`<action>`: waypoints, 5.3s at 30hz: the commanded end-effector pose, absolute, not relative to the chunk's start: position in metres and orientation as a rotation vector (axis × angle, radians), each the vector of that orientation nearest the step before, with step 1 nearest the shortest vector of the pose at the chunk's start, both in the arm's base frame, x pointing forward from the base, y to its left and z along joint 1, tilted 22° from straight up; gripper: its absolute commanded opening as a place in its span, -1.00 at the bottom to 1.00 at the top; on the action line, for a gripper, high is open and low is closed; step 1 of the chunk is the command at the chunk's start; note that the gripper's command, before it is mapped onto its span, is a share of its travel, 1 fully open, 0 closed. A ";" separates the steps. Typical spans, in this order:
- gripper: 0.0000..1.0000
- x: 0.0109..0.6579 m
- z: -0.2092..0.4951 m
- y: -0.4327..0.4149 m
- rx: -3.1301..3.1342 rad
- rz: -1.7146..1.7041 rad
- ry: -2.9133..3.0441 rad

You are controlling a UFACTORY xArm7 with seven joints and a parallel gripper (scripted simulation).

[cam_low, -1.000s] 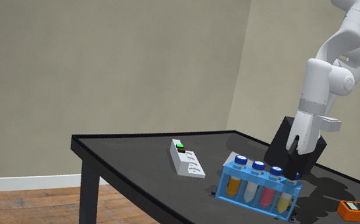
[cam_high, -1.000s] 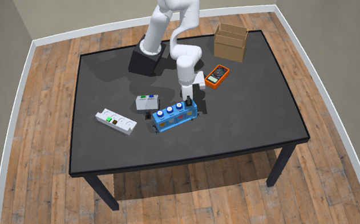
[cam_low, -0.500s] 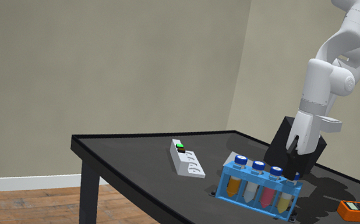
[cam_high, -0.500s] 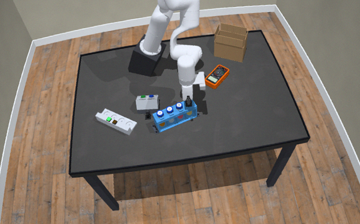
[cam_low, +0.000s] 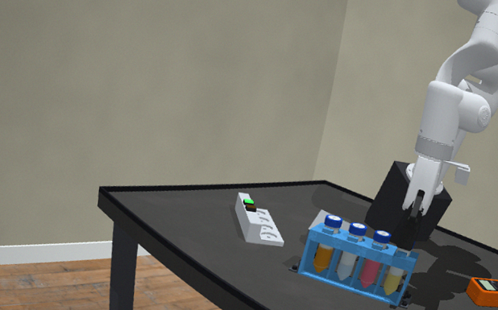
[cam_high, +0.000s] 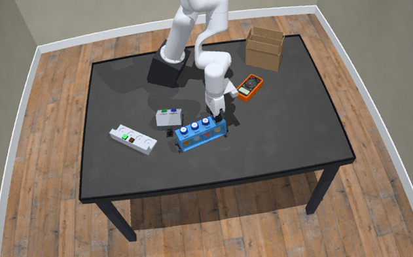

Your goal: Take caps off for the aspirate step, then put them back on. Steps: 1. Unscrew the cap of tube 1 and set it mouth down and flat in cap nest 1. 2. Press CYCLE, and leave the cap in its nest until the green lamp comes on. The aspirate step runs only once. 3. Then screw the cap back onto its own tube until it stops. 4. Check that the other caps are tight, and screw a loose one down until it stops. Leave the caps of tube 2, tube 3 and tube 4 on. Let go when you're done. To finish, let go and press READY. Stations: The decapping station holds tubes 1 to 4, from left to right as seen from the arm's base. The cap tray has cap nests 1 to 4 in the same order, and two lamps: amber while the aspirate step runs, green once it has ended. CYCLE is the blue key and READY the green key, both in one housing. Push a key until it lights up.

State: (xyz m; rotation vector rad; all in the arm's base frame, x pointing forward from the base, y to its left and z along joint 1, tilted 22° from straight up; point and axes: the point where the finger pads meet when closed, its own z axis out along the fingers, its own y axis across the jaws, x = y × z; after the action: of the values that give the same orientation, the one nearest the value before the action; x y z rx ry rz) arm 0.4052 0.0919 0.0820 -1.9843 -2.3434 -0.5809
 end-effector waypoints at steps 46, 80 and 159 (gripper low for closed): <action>-1.00 0.407 0.082 0.092 -2.140 -0.594 -2.148; -0.08 0.406 0.083 0.092 -2.074 -0.598 -2.228; -1.00 0.407 0.081 0.092 -2.614 -0.519 -1.311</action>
State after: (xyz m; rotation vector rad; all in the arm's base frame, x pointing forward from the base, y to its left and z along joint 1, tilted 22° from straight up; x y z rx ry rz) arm 0.4055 0.0918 0.0801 -2.5227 -1.4686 -0.5756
